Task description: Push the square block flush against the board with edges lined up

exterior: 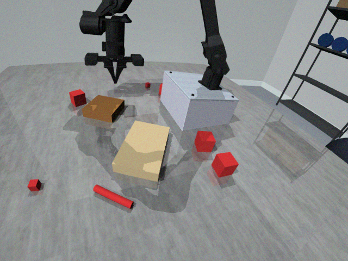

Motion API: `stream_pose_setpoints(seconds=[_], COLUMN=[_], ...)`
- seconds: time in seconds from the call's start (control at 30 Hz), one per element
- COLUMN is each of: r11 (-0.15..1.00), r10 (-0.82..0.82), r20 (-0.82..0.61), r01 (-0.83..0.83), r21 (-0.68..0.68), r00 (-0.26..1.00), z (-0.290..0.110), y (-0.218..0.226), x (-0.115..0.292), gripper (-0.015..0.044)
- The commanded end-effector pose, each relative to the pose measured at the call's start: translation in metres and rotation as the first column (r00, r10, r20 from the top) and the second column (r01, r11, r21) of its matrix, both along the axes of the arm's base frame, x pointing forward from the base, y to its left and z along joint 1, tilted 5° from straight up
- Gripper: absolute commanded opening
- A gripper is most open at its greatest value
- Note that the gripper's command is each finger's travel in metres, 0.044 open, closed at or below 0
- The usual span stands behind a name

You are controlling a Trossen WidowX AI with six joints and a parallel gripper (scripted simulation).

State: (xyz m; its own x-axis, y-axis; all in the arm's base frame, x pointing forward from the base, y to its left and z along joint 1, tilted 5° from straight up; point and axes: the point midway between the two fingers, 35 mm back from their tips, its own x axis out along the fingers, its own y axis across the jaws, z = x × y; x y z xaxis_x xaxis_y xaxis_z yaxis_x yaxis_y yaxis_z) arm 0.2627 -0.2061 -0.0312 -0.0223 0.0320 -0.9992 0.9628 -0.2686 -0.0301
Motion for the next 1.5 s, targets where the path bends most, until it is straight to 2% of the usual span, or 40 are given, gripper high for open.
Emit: stream_pose_setpoints(seconds=[0.0,0.37,0.8,1.03,1.27,1.47], r11=[0.990,0.865,0.558,0.341,0.336,0.160], r10=[0.141,0.501,0.829,0.939,0.941,0.986], r20=[0.004,0.019,0.038,0.048,0.048,0.055], r01=[-0.141,-0.501,-0.830,-0.940,-0.942,-0.987], r21=[0.005,0.011,0.010,0.006,0.006,0.001], r00=[0.990,0.865,0.558,0.341,0.336,0.159], z=[0.000,0.001,0.001,0.001,0.001,-0.006], y=[0.002,0.005,0.009,0.011,0.011,0.012], x=[0.001,0.003,0.005,0.006,0.006,0.007], gripper=[0.0000,0.0000,0.0000,0.0000,0.0000,0.0000])
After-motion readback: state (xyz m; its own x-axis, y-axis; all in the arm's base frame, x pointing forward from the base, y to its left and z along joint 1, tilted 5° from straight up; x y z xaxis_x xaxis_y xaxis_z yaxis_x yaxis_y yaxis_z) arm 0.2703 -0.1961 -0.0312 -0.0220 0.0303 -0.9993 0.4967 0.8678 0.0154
